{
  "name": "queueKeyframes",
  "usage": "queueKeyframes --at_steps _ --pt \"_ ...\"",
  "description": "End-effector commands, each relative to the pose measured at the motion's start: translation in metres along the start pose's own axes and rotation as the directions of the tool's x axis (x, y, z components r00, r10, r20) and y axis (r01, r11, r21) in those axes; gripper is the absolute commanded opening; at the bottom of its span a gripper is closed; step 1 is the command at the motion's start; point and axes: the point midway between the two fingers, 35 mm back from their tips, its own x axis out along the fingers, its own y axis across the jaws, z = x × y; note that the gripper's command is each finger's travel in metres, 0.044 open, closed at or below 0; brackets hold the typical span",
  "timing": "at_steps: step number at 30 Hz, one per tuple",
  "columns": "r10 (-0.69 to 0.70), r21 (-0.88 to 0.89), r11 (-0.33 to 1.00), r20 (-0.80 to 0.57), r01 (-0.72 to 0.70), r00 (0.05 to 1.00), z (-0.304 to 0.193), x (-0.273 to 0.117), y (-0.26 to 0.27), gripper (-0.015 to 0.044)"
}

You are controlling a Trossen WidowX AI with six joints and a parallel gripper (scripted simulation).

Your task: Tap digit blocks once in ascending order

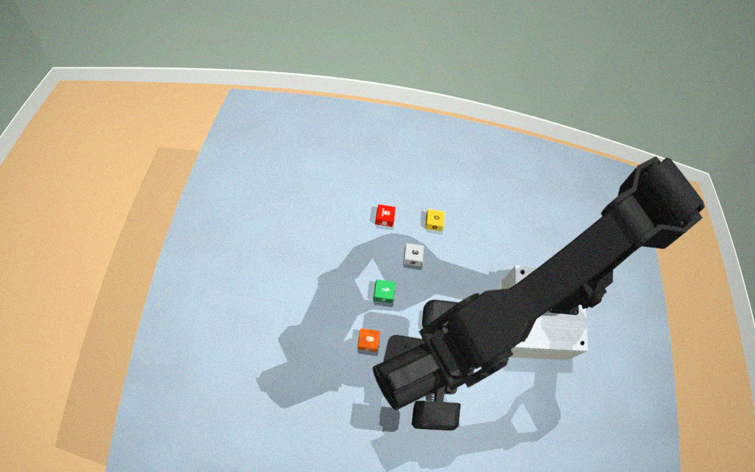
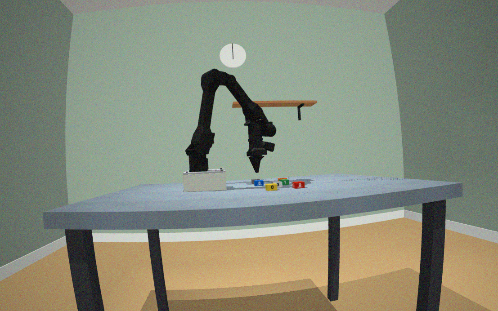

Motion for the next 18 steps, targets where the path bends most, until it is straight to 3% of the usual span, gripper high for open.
queueKeyframes --at_steps 1,4,11,18 --pt "0.009 0.002 1.0 0.006 -0.009 1.0 0.003 -0.04 0.003 0.002" --pt "0.003 0.005 1.0 0.001 -0.003 1.0 0.0 -0.077 0.0 0.002" --pt "0.003 0.006 1.0 0.001 -0.003 1.0 0.001 -0.08 -0.002 0.002" --pt "0.009 0.046 0.999 0.027 -0.01 1.0 0.04 -0.086 -0.08 0.002"
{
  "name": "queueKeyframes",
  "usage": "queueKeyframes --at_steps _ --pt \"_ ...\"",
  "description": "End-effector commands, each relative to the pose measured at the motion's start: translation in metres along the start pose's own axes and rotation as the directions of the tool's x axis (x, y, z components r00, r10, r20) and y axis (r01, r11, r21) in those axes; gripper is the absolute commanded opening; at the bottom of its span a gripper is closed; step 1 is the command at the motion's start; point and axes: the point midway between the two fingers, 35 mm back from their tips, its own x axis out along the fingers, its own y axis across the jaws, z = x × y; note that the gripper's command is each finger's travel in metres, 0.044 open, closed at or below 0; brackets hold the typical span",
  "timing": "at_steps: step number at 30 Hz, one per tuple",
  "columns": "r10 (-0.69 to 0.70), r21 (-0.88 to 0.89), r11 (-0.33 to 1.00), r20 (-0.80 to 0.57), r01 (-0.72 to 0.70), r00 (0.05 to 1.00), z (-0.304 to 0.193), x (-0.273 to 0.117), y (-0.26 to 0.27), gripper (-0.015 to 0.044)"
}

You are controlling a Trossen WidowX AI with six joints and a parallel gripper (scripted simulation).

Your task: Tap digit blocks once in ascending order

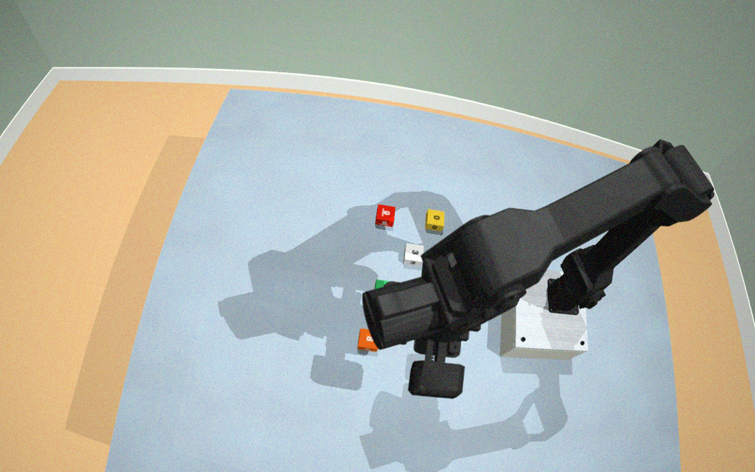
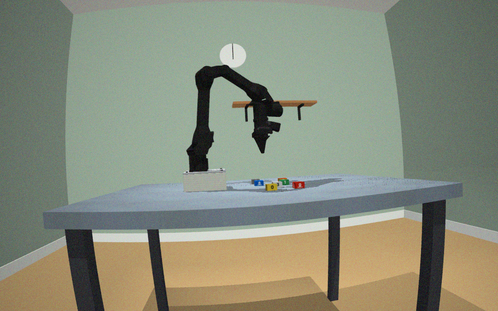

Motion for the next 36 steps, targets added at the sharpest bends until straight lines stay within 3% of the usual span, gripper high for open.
queueKeyframes --at_steps 1,12,19,25,36 --pt "0.0 0.026 1.0 0.015 0.0 1.0 0.022 -0.005 -0.055 0.002" --pt "-0.028 -0.016 0.999 -0.007 0.028 1.0 0.029 -0.003 -0.186 0.002" --pt "-0.029 -0.017 0.999 -0.008 0.029 1.0 0.029 0.0 -0.188 0.002" --pt "-0.029 -0.017 0.999 -0.008 0.029 1.0 0.028 0.076 -0.191 0.002" --pt "-0.029 -0.017 0.999 -0.008 0.029 1.0 0.028 0.084 -0.191 0.002"
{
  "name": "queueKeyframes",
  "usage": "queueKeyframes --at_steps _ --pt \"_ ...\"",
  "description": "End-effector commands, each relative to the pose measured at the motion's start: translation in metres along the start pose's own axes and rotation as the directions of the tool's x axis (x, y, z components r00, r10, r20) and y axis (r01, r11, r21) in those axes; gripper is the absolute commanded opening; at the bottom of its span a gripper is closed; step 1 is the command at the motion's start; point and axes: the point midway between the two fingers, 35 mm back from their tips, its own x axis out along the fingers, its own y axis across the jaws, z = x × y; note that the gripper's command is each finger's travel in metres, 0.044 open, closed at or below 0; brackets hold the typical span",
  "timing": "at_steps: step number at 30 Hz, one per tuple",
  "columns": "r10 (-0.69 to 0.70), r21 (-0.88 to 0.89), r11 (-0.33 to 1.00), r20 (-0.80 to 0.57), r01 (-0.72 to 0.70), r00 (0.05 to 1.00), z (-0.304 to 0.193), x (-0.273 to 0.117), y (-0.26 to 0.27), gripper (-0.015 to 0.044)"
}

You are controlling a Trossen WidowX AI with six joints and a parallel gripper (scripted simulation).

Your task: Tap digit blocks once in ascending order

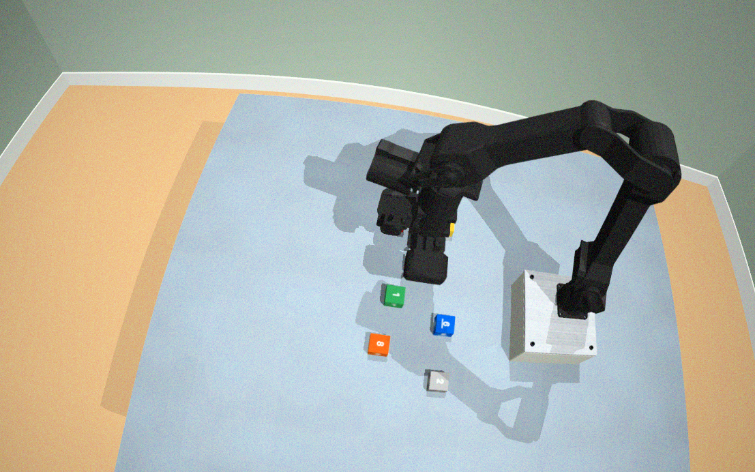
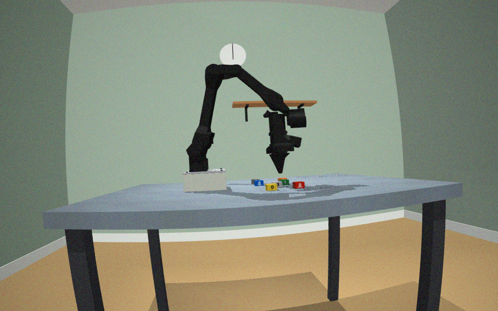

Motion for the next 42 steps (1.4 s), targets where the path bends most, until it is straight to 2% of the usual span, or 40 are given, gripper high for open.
queueKeyframes --at_steps 1,23,26,32,38,42 --pt "0.0 -0.005 1.0 -0.01 0.0 1.0 -0.003 0.01 0.0 0.002" --pt "0.0 -0.005 1.0 -0.01 0.0 1.0 -0.003 0.033 0.0 0.002" --pt "0.0 -0.004 1.0 -0.009 0.0 1.0 -0.003 0.006 0.0 0.002" --pt "0.0 -0.005 1.0 -0.01 0.0 1.0 -0.002 0.0 0.0 0.002" --pt "0.0 -0.005 1.0 -0.009 0.0 1.0 -0.001 -0.076 0.0 0.002" --pt "0.0 -0.005 1.0 -0.009 0.0 1.0 -0.002 -0.078 0.0 0.002"
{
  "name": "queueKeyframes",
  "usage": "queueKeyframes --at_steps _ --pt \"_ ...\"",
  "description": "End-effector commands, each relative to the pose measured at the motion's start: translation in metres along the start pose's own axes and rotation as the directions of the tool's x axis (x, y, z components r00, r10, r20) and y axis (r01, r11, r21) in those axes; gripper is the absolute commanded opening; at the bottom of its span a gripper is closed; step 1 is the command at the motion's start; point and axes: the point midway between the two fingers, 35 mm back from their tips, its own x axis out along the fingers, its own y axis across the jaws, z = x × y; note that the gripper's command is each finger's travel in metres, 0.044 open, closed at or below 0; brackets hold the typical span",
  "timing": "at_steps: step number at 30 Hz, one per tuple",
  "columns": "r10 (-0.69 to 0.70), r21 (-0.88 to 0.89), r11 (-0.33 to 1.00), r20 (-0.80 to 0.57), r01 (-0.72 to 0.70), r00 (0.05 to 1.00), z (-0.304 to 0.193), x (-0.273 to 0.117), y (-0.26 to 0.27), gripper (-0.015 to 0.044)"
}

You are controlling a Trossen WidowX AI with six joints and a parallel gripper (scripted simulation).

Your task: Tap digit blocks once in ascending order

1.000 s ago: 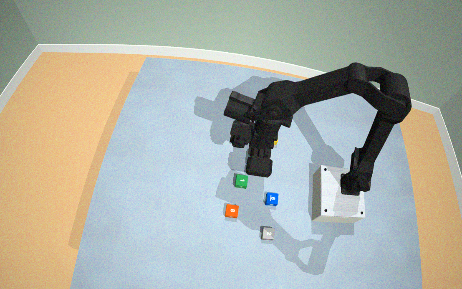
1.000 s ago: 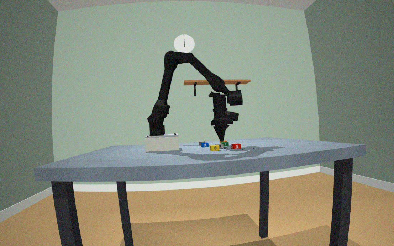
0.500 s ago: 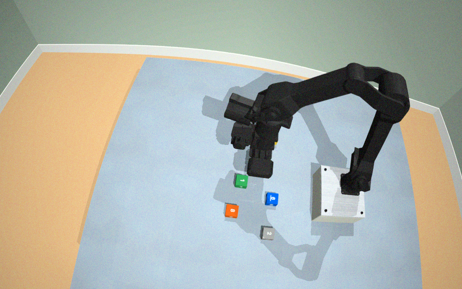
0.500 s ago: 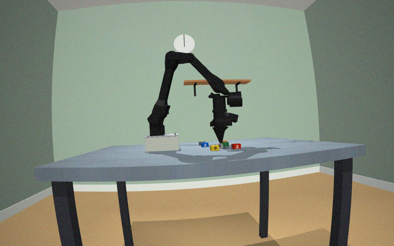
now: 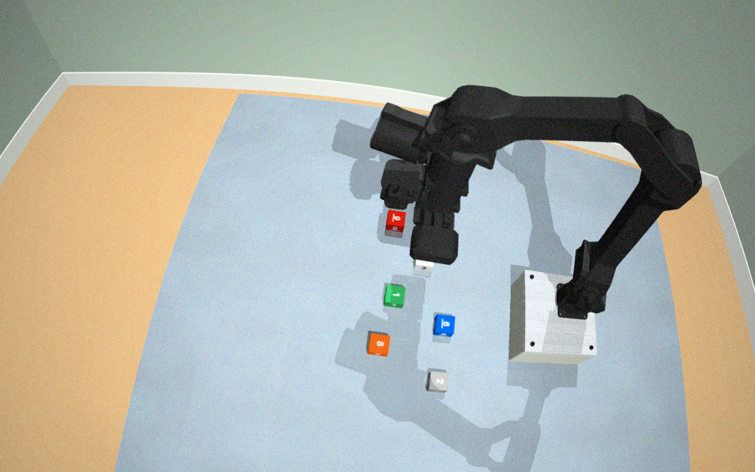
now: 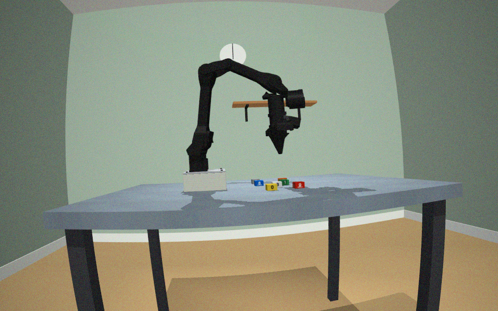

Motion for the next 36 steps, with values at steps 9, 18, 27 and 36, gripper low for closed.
queueKeyframes --at_steps 9,18,27,36 --pt "0.01 0.003 1.0 -0.022 -0.01 1.0 -0.031 -0.014 0.073 0.002" --pt "0.013 0.003 1.0 -0.024 -0.013 1.0 -0.056 -0.013 0.11 0.002" --pt "0.013 0.003 1.0 -0.024 -0.013 1.0 -0.058 0.066 0.111 0.002" --pt "0.013 0.003 1.0 -0.024 -0.013 1.0 -0.058 0.071 0.111 0.002"
